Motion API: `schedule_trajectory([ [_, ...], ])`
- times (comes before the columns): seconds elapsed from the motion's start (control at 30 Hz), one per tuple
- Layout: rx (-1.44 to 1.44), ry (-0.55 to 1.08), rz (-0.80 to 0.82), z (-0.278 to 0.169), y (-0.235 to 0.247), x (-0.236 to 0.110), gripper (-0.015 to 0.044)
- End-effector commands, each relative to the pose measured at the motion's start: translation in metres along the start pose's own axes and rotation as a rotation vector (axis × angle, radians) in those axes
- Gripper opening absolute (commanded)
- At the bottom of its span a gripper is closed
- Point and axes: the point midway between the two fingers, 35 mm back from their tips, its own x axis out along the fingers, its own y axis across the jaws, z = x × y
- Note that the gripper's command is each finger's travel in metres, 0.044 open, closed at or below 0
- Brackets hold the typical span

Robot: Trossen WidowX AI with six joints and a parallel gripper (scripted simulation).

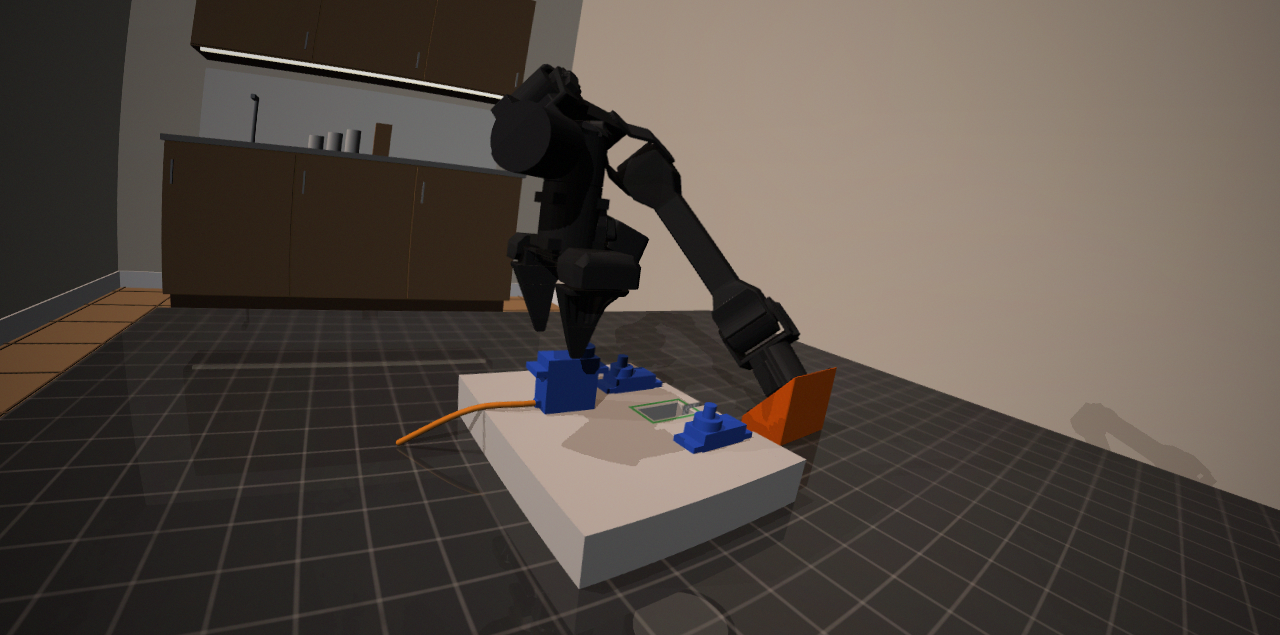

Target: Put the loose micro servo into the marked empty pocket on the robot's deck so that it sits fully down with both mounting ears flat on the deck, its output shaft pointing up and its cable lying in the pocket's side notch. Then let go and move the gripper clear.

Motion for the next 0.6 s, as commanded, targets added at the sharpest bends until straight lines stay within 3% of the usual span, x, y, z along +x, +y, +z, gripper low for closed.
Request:
schedule_trajectory([
  [0.0,-0.01,0.0,0.011,0.0,-0.001,0.005,0.044],
  [0.43,-0.01,0.001,0.012,0.0,-0.001,0.022,0.044],
  [0.57,-0.01,0.001,0.012,0.0,-0.001,0.022,0.0335],
])
